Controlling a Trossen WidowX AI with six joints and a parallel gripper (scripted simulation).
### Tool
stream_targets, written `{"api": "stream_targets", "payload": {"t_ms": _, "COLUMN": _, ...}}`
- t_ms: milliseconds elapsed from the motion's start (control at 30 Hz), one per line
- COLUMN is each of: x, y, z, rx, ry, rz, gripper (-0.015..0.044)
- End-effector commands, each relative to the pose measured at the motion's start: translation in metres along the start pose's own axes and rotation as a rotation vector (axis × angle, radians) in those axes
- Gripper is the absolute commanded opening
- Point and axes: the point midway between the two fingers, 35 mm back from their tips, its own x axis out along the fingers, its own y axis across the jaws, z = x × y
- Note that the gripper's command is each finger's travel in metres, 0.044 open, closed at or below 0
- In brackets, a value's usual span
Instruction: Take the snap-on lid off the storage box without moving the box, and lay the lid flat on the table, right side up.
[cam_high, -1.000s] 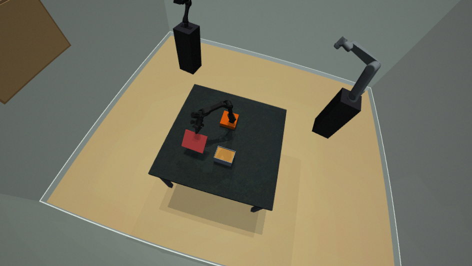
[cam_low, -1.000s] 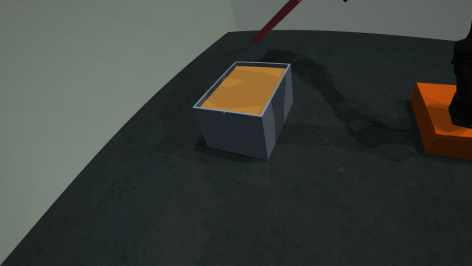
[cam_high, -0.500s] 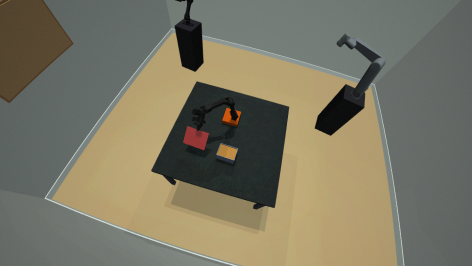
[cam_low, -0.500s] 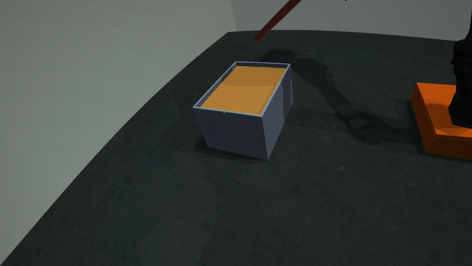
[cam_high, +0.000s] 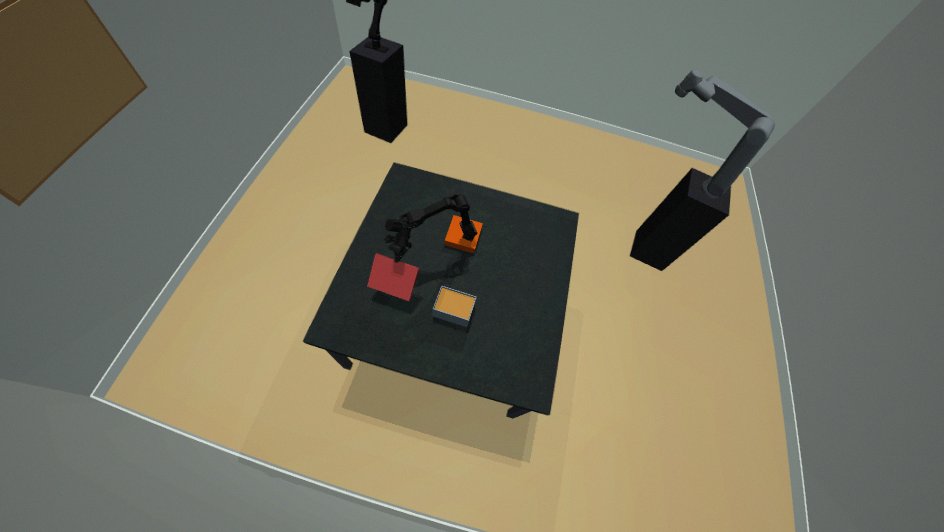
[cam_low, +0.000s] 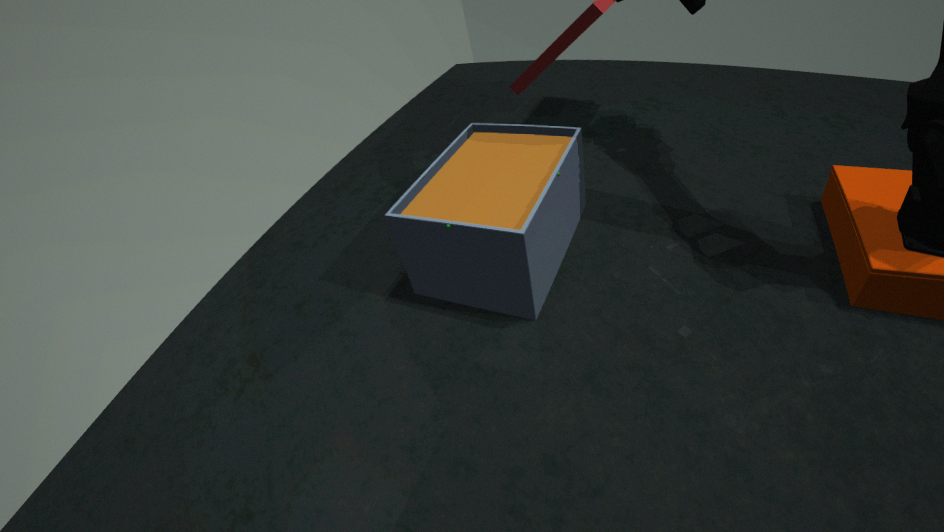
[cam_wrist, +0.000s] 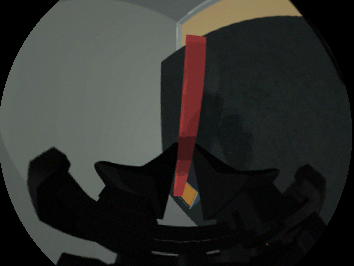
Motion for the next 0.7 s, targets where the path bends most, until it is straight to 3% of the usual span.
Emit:
{"api": "stream_targets", "payload": {"t_ms": 0, "x": 0.001, "y": 0.001, "z": 0.000, "rx": -0.013, "ry": 0.002, "rz": 0.013, "gripper": 0.0000}}
{"api": "stream_targets", "payload": {"t_ms": 667, "x": 0.012, "y": -0.011, "z": 0.000, "rx": -0.013, "ry": 0.002, "rz": 0.013, "gripper": 0.0000}}
